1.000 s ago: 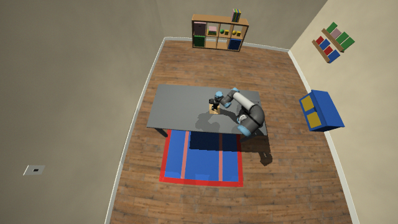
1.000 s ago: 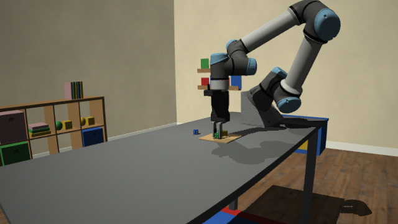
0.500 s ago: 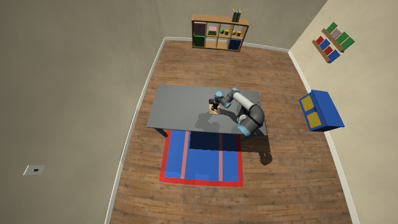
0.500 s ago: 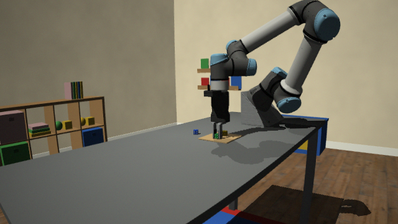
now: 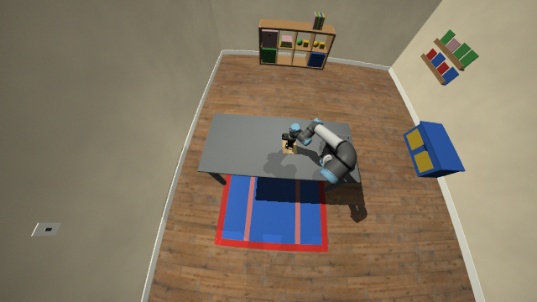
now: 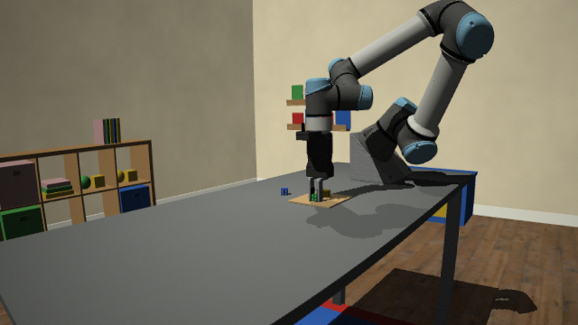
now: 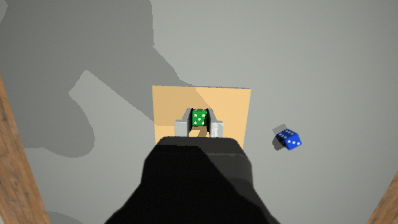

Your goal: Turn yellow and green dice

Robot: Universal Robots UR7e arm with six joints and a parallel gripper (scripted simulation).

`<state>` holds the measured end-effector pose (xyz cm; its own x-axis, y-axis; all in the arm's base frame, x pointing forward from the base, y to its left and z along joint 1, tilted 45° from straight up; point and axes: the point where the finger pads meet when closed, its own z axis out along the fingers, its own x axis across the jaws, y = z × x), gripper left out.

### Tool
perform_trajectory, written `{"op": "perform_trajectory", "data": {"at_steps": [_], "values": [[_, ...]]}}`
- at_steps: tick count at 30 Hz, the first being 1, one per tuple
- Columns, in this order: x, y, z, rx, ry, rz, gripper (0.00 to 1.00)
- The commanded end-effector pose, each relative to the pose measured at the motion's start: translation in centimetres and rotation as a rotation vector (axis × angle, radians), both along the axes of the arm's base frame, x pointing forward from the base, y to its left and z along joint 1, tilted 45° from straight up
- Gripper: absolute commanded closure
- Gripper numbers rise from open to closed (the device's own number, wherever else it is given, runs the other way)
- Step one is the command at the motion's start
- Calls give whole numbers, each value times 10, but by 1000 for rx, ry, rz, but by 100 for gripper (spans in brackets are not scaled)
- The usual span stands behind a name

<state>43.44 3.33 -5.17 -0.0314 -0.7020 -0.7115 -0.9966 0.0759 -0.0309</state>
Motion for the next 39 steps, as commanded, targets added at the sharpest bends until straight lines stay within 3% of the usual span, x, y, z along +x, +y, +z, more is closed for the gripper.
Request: {"op": "perform_trajectory", "data": {"at_steps": [1,16,20,22,23,25,26,30,31,39], "values": [[0,0,0,-1,-1,-1,60],[0,0,0,-1,-1,-1,60],[0,0,0,-1,-1,-1,48],[0,0,0,-1,-1,-1,48],[0,0,0,-1,-1,-1,42],[0,0,0,-1,-1,-1,42],[0,0,0,-1,-1,-1,36],[0,0,0,-1,-1,-1,36],[0,0,0,-1,-1,-1,30],[0,0,0,-1,-1,-1,30]]}}
